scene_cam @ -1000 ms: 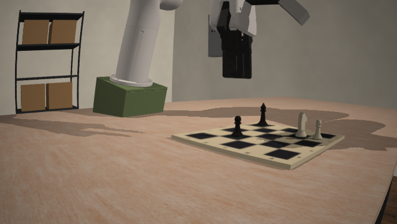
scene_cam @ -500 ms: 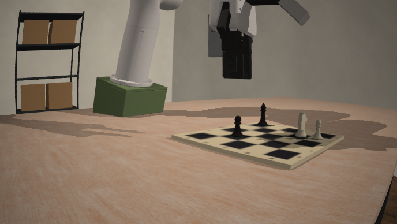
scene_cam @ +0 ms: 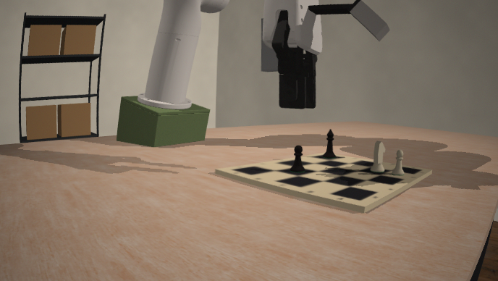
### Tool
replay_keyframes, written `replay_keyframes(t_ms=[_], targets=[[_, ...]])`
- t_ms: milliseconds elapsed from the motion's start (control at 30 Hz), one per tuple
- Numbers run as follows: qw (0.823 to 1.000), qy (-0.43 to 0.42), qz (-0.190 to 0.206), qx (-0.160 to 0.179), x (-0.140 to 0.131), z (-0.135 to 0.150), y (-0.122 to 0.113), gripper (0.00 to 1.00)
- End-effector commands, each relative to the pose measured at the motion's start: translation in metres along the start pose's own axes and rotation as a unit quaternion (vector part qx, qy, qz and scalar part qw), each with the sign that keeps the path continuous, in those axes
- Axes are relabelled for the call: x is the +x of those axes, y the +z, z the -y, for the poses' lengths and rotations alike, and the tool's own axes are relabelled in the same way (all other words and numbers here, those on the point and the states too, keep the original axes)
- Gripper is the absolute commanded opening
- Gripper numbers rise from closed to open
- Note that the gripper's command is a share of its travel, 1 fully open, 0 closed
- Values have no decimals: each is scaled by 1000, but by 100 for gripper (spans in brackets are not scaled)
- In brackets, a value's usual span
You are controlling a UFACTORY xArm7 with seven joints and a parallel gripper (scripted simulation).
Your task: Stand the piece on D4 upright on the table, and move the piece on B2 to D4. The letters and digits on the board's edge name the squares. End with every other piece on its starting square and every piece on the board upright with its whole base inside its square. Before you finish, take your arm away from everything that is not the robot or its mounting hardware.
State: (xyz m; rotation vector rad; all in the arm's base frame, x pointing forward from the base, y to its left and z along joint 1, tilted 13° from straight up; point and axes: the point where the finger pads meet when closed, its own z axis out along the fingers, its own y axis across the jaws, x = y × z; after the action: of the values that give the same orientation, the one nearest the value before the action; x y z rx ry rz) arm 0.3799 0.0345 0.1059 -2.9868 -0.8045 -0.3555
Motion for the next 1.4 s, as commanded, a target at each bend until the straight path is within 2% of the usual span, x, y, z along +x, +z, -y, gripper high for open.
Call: replay_keyframes(t_ms=[0, 700, 1367], targets=[[1000, 0, -2, 0, 1, 0, 5, 34], [1000, 0, -2, 0, 1, 0, 33, 34], [1000, 0, -2, 0, 1, 0, 38, 34]])
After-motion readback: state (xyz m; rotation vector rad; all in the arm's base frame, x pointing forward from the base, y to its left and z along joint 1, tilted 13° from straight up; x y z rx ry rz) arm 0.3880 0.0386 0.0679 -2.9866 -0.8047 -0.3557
